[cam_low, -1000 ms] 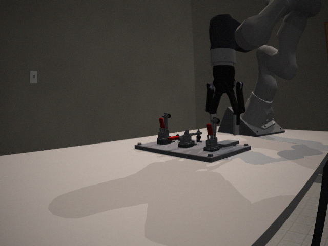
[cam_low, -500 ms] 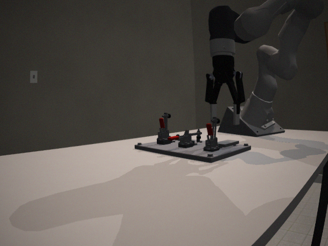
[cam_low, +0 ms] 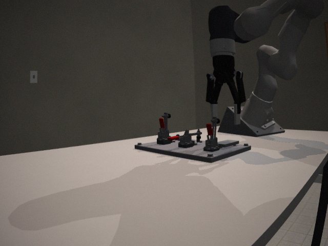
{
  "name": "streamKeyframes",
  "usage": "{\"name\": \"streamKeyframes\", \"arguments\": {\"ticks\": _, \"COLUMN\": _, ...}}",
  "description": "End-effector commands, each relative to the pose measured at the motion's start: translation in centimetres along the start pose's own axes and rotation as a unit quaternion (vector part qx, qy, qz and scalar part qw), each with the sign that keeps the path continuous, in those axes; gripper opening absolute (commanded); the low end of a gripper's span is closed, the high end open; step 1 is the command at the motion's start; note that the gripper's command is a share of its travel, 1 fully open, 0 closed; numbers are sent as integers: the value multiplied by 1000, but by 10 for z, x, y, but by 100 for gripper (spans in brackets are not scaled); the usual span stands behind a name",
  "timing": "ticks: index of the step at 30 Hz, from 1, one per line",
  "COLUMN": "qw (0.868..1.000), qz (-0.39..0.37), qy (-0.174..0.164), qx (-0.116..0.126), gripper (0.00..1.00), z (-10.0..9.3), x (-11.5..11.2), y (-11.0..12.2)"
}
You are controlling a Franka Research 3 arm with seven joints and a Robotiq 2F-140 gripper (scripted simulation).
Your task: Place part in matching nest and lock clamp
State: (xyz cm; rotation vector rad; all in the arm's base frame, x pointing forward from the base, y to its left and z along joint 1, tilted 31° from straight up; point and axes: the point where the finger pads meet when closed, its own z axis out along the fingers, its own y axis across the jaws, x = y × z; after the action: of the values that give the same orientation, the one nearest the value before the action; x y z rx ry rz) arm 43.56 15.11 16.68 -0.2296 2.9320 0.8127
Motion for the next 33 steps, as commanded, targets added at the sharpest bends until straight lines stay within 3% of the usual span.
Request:
{"name": "streamKeyframes", "arguments": {"ticks": 1, "qw": 1000, "qz": 1, "qy": 1, "qx": 0, "gripper": 28, "z": -1, "x": 0, "y": 0}}
{"name": "streamKeyframes", "arguments": {"ticks": 5, "qw": 1000, "qz": 1, "qy": 1, "qx": 0, "gripper": 28, "z": -7, "x": 0, "y": 0}}
{"name": "streamKeyframes", "arguments": {"ticks": 11, "qw": 1000, "qz": 1, "qy": 1, "qx": 0, "gripper": 28, "z": -40, "x": 0, "y": 0}}
{"name": "streamKeyframes", "arguments": {"ticks": 13, "qw": 1000, "qz": 1, "qy": 1, "qx": 0, "gripper": 28, "z": -40, "x": 0, "y": 0}}
{"name": "streamKeyframes", "arguments": {"ticks": 21, "qw": 1000, "qz": 1, "qy": 1, "qx": 0, "gripper": 28, "z": -91, "x": 0, "y": 0}}
{"name": "streamKeyframes", "arguments": {"ticks": 33, "qw": 1000, "qz": 1, "qy": 1, "qx": 0, "gripper": 28, "z": -97, "x": -2, "y": 0}}
